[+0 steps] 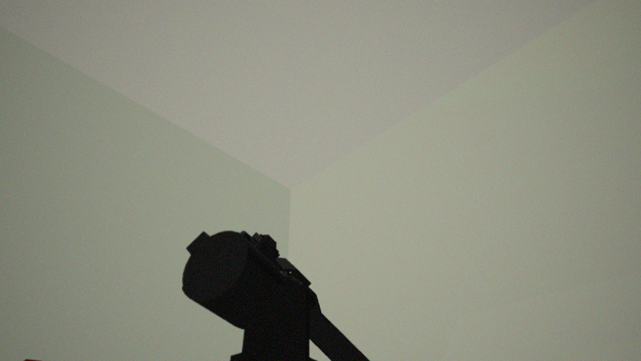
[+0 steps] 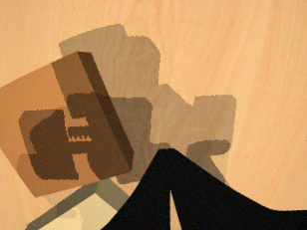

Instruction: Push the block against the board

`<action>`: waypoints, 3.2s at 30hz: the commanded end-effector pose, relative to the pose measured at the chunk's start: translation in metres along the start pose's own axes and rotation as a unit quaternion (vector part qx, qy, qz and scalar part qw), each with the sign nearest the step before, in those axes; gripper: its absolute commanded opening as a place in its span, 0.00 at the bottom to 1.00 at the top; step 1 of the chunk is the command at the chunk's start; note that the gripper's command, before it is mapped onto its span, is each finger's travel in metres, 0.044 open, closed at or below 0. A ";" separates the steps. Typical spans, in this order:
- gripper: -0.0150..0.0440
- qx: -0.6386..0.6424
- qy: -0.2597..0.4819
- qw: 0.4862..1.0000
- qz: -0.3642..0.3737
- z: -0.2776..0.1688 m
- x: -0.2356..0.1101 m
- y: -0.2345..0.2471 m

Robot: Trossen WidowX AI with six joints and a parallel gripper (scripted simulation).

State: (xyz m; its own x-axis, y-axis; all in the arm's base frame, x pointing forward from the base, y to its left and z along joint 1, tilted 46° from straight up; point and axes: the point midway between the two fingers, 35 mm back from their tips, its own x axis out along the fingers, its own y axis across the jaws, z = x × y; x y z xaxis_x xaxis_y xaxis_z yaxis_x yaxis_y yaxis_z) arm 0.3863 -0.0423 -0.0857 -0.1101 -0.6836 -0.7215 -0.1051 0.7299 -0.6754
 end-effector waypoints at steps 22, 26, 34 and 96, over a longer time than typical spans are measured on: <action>0.25 -0.415 0.002 0.910 0.005 -0.003 0.001 0.078; 0.25 -0.476 0.003 0.879 0.005 -0.005 0.001 0.090; 0.25 -0.592 0.005 0.806 0.005 -0.010 0.003 0.114; 0.25 -0.803 0.014 0.596 0.004 -0.014 0.065 0.123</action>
State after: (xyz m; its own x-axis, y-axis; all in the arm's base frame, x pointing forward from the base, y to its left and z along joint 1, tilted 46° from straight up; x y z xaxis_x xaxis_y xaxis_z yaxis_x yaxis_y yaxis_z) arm 0.3524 0.0137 -0.2160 -0.1206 -0.6890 -0.7147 -0.9140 -0.2038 0.3507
